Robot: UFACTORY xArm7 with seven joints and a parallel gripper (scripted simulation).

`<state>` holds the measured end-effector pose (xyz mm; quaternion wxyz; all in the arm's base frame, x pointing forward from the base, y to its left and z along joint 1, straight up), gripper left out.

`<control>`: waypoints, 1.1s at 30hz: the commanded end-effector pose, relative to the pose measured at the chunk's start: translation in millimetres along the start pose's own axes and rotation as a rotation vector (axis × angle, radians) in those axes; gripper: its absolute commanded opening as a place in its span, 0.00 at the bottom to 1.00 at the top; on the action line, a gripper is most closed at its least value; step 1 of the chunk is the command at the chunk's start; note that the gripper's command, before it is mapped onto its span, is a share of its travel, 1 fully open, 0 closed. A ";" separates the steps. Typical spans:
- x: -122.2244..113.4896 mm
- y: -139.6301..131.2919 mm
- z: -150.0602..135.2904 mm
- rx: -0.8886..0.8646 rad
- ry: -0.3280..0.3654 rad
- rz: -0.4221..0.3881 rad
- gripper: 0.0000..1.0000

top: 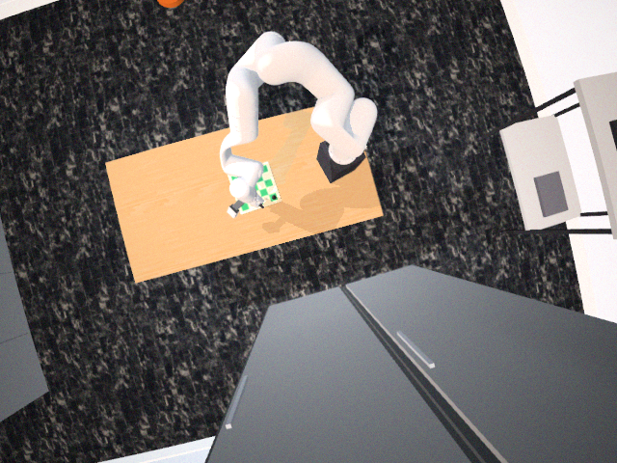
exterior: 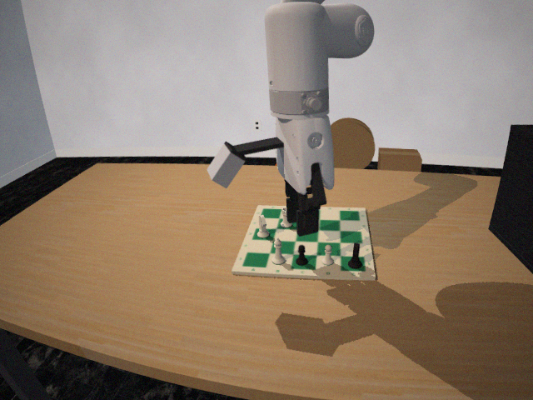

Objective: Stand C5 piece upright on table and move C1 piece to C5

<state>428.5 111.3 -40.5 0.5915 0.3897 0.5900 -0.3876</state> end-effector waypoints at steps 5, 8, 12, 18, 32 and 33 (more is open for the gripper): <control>11.4 1.3 0.1 0.000 -0.001 0.003 0.34; 15.5 1.4 0.2 0.000 -0.001 0.003 0.34; 19.1 1.4 0.2 0.000 -0.001 0.003 0.34; 23.4 1.5 0.3 0.000 -0.001 0.003 0.34; 26.4 1.5 0.3 0.000 -0.001 0.003 0.34; 26.4 1.5 0.3 0.000 -0.001 0.003 0.34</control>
Point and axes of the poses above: the point where the finger pads meet when closed, its own x axis out along the fingers, its own z axis across the jaws, y = z × x, the point moved 7 cm from there along -x, back along the fingers, and after that the axes turned 10 degrees about x, right-handed, at the moved point
